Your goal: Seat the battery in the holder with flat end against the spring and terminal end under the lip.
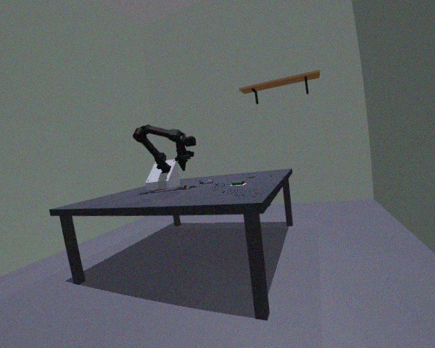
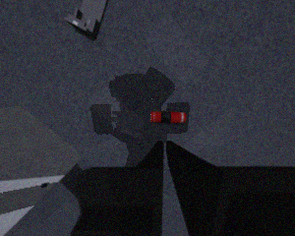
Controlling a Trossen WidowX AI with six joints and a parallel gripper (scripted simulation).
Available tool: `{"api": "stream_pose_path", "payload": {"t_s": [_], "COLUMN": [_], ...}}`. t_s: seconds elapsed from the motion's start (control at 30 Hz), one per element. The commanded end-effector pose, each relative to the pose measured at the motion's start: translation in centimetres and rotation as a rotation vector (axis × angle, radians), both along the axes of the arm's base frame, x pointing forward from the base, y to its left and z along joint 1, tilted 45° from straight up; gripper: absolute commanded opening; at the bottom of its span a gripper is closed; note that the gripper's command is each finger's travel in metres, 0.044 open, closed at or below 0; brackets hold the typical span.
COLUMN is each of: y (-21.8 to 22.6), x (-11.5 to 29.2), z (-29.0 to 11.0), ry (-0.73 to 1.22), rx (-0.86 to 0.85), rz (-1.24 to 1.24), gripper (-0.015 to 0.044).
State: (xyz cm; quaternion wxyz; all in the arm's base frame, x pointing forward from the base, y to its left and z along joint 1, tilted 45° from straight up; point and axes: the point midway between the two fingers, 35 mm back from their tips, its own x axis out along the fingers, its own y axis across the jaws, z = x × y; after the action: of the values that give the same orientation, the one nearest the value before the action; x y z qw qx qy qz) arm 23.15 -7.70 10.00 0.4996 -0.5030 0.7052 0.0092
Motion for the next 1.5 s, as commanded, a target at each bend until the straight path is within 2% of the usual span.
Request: {"api": "stream_pose_path", "payload": {"t_s": [0.0,0.2,0.6,1.47], "y": [-0.4,-2.1,-5.6,-6.9], "x": [0.1,0.7,1.3,1.4], "z": [-0.3,-1.5,-3.4,-4.7], "ry": [0.075,0.415,1.061,1.069], "rx": [0.001,0.001,-0.012,-0.011], "rz": [0.076,0.425,1.079,1.088], "gripper": [0.0079,0.0227,0.0227,0.0227]}}
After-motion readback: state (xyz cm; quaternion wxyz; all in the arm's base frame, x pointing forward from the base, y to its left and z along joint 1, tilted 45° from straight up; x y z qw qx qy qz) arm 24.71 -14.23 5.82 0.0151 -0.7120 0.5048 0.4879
